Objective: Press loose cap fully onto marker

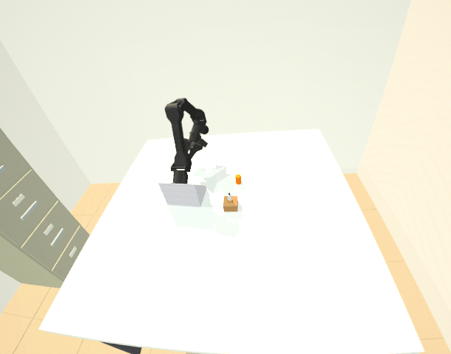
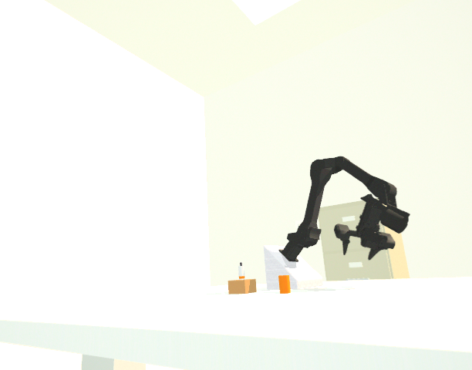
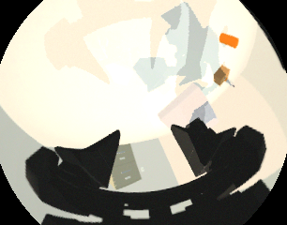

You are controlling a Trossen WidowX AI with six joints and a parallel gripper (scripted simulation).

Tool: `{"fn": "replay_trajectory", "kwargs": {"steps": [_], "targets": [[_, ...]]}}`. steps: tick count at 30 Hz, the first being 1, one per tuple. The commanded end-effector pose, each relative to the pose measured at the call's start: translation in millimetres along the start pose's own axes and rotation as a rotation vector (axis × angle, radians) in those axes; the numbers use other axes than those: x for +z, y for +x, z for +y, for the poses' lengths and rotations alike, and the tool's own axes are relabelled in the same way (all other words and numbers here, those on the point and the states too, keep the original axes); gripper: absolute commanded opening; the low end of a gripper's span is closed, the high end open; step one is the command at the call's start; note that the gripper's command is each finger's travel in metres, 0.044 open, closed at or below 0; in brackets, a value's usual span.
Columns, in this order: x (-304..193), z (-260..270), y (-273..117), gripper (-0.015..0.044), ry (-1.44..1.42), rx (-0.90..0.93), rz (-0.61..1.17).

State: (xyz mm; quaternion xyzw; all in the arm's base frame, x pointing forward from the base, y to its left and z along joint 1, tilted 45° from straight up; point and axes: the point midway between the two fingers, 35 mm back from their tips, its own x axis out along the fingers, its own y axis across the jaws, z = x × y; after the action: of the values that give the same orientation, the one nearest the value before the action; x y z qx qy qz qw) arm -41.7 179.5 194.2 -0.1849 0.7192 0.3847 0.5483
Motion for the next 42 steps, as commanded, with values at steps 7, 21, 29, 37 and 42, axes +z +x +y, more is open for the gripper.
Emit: {"fn": "replay_trajectory", "kwargs": {"steps": [7, 21, 29, 37, 42], "targets": [[31, -15, -1, 0.0253, 0.131, 0.043, -0.017], [122, -111, -18, 0.0253, 0.376, 0.225, -0.172], [143, -195, -36, 0.0253, 0.480, 0.346, -0.335], [135, -281, -53, 0.0253, 0.568, 0.419, -0.545], [136, -283, -54, 0.0253, 0.570, 0.420, -0.550]]}}
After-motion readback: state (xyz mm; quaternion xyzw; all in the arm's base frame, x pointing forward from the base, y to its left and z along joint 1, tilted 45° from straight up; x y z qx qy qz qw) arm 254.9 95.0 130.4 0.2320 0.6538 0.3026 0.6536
